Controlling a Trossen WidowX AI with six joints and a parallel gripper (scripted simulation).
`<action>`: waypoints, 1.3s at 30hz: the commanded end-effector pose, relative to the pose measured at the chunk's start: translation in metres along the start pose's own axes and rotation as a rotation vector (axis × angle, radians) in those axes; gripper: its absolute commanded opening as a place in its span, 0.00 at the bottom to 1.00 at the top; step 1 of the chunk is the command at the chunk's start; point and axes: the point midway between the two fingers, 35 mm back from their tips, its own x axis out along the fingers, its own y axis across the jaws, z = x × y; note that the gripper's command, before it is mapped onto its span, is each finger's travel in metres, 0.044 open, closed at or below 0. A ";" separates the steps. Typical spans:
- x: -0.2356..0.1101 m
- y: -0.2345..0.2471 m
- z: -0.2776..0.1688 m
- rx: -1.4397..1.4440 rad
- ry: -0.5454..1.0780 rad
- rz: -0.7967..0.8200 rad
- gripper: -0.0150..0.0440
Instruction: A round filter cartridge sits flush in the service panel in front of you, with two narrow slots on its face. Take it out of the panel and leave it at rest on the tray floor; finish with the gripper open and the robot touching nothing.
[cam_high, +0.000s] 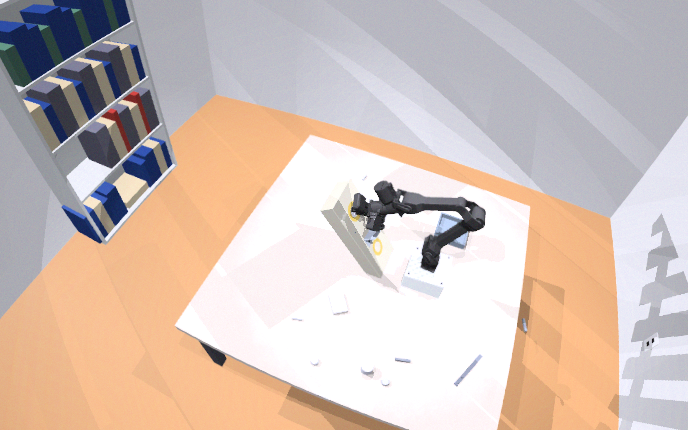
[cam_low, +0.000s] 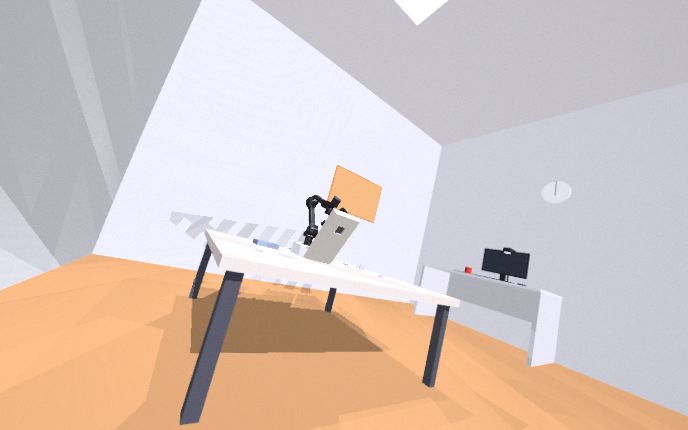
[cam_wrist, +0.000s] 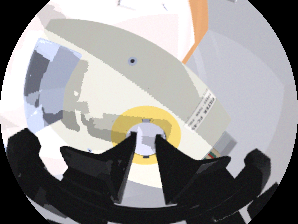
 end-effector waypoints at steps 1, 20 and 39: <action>0.005 0.000 0.001 -0.004 -0.005 -0.002 0.44; 0.003 0.000 0.001 0.083 -0.003 -0.001 0.25; 0.006 0.000 0.001 0.746 -0.005 0.000 0.25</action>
